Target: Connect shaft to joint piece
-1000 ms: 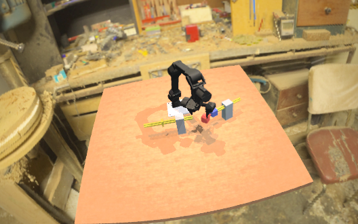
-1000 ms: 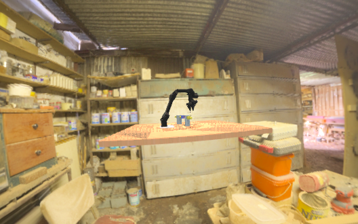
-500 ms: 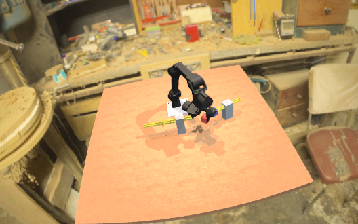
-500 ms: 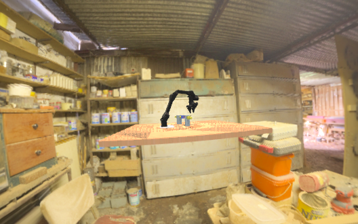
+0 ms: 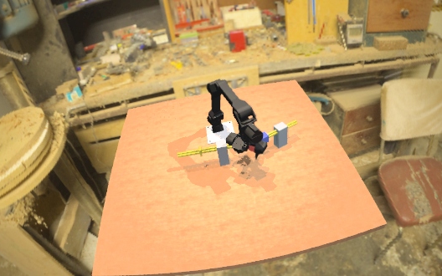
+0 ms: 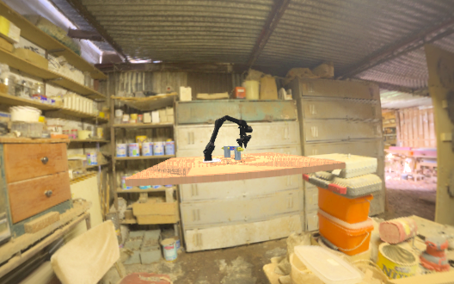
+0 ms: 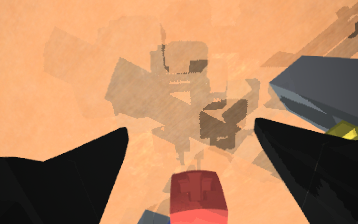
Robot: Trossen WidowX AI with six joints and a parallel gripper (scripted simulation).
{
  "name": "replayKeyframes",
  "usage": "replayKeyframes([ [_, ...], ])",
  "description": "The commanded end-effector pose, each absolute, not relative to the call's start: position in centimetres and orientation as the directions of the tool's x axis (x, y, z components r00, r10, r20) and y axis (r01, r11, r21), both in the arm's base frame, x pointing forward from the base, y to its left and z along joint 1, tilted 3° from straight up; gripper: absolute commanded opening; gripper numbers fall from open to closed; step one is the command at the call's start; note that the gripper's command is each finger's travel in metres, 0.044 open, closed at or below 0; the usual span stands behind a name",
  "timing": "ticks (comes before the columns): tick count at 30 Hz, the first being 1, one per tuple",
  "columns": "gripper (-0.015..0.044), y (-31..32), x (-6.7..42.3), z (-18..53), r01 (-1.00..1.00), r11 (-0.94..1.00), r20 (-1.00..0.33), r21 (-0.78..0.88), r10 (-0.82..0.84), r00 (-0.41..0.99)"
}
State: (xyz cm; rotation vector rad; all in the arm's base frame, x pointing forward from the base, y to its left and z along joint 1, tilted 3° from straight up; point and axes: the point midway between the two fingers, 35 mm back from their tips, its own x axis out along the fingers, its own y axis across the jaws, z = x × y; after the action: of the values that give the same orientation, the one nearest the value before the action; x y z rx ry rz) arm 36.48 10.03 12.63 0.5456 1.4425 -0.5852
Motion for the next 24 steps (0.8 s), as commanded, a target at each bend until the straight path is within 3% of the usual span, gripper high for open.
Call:
replayKeyframes([
  [1, 0.044, 9.9, 36.4, 12.2, 0.665, 0.747, -0.998, -0.003, -0.046, 0.047],
  [14, 0.044, 14.5, 31.3, 11.7, 0.664, 0.747, -0.998, -0.003, -0.041, 0.042],
  [24, 0.044, 14.5, 31.3, 10.6, 0.664, 0.747, -0.998, -0.003, -0.041, 0.042],
])
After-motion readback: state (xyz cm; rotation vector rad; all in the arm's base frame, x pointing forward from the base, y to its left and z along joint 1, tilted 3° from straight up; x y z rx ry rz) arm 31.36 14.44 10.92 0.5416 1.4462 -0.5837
